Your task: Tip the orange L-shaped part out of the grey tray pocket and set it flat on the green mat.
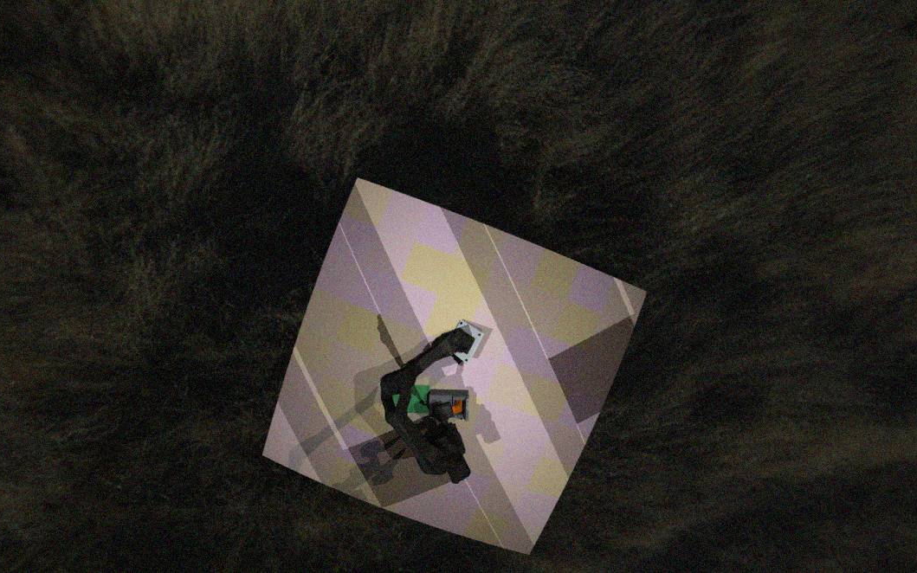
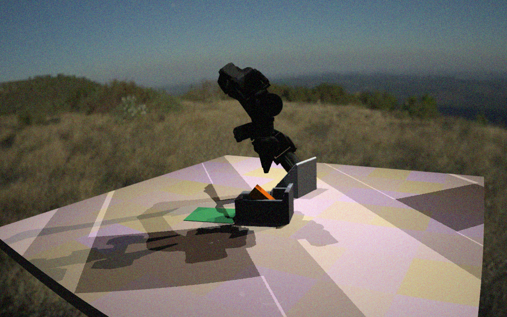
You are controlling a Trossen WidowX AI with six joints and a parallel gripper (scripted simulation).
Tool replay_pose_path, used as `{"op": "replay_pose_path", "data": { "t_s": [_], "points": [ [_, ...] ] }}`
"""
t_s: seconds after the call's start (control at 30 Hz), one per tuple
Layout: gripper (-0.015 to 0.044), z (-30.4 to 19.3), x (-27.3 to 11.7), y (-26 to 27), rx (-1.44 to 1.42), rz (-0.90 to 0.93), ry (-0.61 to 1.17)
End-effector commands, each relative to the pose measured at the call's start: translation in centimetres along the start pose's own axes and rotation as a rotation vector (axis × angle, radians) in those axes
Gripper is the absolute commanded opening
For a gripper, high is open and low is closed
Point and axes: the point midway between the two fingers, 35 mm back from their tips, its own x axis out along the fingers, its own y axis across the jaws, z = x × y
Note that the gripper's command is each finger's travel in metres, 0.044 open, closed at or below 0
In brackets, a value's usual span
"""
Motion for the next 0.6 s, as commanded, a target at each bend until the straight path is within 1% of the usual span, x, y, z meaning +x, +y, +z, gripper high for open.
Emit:
{"op": "replay_pose_path", "data": {
  "t_s": [0.0, 0.17, 0.43, 0.57],
  "points": [
    [0.0280, 1.7, -0.5, -0.2, 0.304, 0.012, -0.003],
    [0.0280, 1.8, -0.4, -0.2, 0.304, 0.012, -0.003],
    [0.0280, 1.8, 2.5, -0.2, 0.305, 0.012, -0.004],
    [0.0280, 1.8, 2.8, -0.1, 0.305, 0.012, -0.004]
  ]
}}
